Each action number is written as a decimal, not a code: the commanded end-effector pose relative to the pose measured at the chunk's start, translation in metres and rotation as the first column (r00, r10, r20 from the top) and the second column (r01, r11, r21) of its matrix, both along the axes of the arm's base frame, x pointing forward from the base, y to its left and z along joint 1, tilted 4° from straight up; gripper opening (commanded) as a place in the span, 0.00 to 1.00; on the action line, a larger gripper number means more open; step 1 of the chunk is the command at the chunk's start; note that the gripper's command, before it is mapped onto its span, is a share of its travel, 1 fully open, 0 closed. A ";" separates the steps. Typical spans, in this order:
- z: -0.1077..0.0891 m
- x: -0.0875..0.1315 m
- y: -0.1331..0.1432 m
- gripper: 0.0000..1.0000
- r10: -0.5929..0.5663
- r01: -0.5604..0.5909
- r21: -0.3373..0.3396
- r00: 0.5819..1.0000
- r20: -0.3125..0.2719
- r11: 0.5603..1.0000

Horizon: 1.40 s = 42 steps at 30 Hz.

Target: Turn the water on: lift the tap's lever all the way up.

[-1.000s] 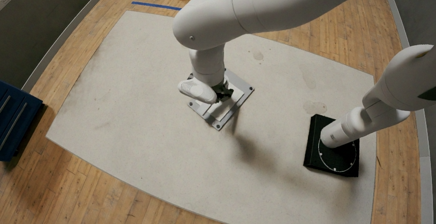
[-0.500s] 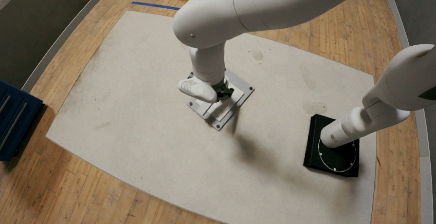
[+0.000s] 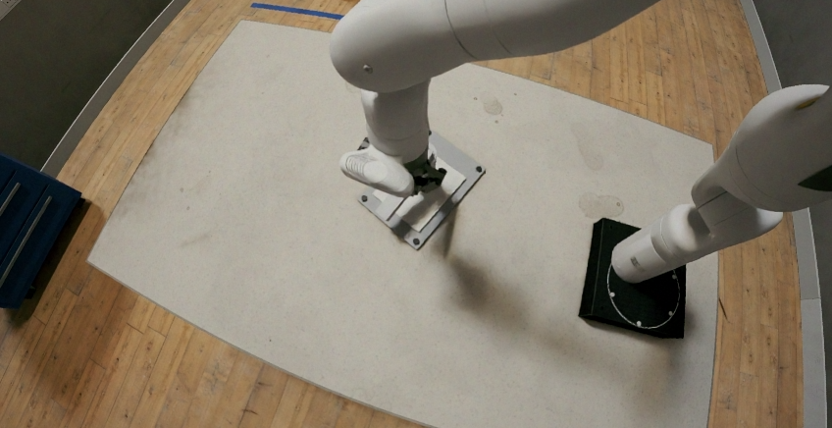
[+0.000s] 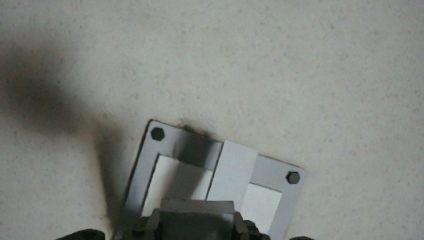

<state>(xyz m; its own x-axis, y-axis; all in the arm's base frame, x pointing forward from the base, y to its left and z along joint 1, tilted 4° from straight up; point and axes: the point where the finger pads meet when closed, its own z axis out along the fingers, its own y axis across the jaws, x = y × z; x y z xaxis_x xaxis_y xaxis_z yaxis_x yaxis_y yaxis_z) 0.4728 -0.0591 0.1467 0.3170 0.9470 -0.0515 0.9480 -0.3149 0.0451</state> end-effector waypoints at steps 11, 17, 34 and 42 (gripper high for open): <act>0.003 0.000 -0.001 0.72 -0.002 0.002 0.000 1.000 0.003 1.000; 0.003 0.000 -0.001 0.72 -0.002 0.002 0.000 1.000 0.003 1.000; 0.003 0.000 -0.001 0.72 -0.002 0.002 0.000 1.000 0.003 1.000; 0.003 0.000 -0.001 0.72 -0.002 0.002 0.000 1.000 0.003 1.000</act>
<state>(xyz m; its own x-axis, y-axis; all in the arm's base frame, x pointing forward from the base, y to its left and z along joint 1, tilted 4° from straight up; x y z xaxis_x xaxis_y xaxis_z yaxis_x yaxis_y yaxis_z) 0.4723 -0.0605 0.1489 0.3192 0.9463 -0.0513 0.9473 -0.3170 0.0465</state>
